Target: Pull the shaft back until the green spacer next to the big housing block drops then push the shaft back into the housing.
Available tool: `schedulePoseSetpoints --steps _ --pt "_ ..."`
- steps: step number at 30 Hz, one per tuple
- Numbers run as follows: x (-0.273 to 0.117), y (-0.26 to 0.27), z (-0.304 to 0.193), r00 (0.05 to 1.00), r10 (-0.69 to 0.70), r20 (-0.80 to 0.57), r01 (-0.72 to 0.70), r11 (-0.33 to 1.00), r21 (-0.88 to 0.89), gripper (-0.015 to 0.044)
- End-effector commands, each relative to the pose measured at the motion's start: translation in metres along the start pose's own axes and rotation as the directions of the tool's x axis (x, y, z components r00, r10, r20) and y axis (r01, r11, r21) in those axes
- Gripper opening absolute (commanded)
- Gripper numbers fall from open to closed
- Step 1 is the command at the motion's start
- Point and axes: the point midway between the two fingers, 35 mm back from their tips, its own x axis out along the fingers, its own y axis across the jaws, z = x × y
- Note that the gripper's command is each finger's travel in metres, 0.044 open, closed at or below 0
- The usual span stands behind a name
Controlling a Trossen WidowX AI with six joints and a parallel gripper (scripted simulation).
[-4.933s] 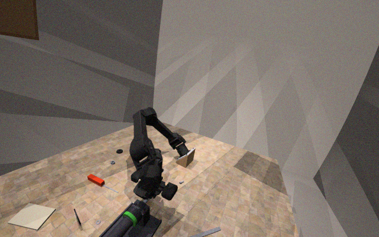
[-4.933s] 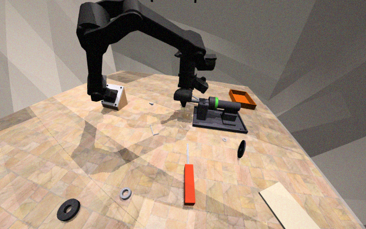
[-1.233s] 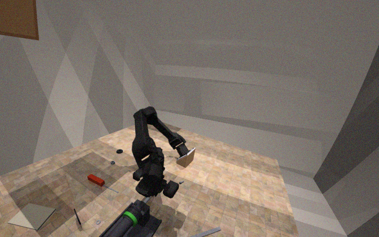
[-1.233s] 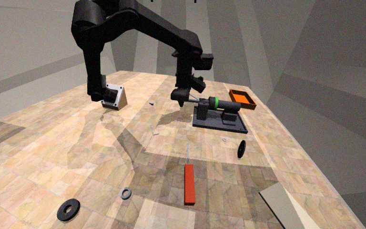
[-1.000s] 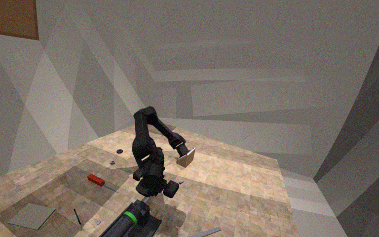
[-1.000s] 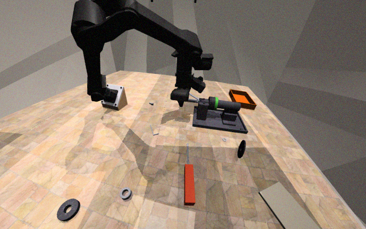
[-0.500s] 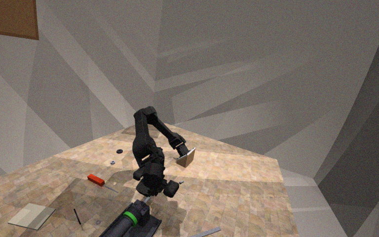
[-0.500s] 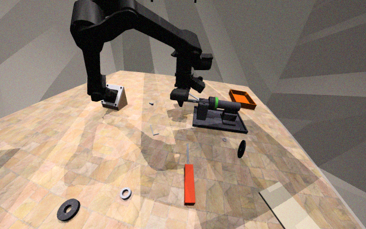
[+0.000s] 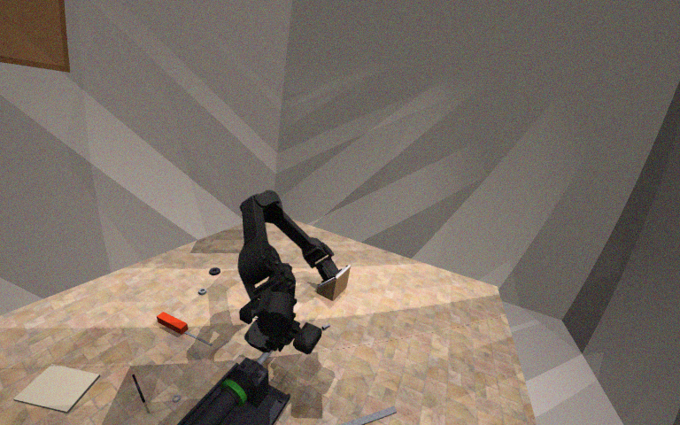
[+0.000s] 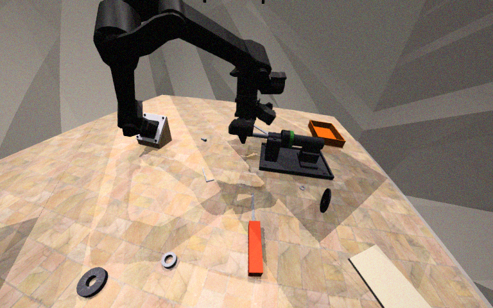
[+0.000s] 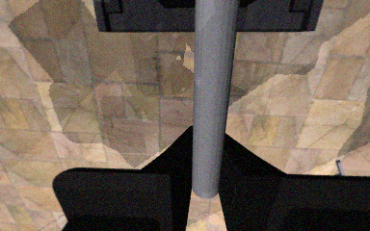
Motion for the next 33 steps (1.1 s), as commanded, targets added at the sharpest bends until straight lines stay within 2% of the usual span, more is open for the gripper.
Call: schedulePoseSetpoints --steps 1,33 --pt "0.0003 0.0003 -0.0019 1.0 0.001 -0.004 -0.001 1.0 0.002 0.0" --pt "0.0003 0.0003 -0.005 1.0 0.001 -0.004 -0.001 1.0 0.002 0.0"
